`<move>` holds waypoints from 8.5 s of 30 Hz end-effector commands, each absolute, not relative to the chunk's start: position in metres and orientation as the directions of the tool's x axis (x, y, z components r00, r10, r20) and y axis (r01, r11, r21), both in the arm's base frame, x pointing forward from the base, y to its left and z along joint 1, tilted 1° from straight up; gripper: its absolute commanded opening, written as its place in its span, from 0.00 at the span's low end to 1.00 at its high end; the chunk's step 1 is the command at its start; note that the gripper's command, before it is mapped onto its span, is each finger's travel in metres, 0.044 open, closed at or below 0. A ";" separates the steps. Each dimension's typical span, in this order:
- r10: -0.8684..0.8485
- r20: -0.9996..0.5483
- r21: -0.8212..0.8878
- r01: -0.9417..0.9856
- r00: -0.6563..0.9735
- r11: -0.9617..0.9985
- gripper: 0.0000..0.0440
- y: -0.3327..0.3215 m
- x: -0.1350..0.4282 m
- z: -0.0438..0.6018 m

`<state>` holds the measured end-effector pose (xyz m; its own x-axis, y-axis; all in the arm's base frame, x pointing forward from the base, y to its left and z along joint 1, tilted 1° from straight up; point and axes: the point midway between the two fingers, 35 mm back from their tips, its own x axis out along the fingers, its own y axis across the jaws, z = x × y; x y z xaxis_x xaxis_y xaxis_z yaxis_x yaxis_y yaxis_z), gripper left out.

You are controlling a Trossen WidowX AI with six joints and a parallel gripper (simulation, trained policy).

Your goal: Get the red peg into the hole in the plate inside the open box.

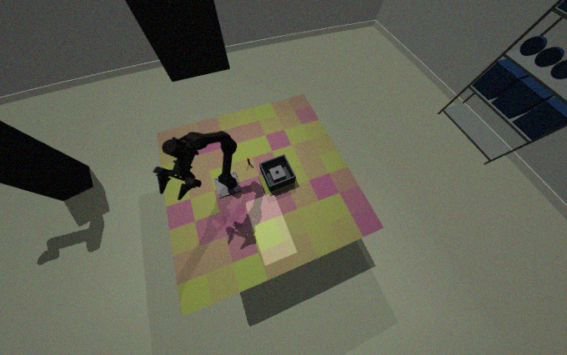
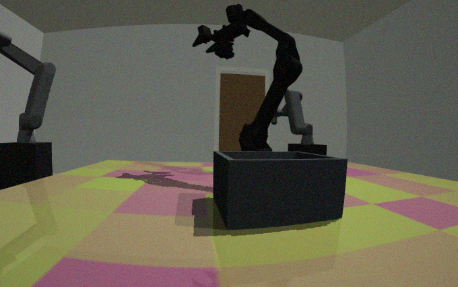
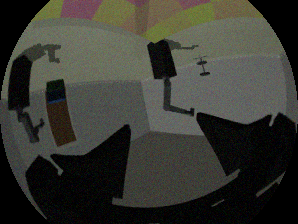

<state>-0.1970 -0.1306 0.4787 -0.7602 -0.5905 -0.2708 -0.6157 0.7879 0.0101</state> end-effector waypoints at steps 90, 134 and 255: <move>-0.459 -0.885 0.371 0.710 0.075 -0.599 1.00 -0.203 0.201 0.247; -0.193 -0.981 -0.101 0.853 0.000 0.512 1.00 0.068 0.222 0.137; -0.293 -0.941 -0.064 0.764 0.168 0.642 0.51 -0.121 0.326 0.086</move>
<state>0.3192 -0.1194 0.0834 0.1613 -0.3036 -0.9391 0.7769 0.6258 -0.0689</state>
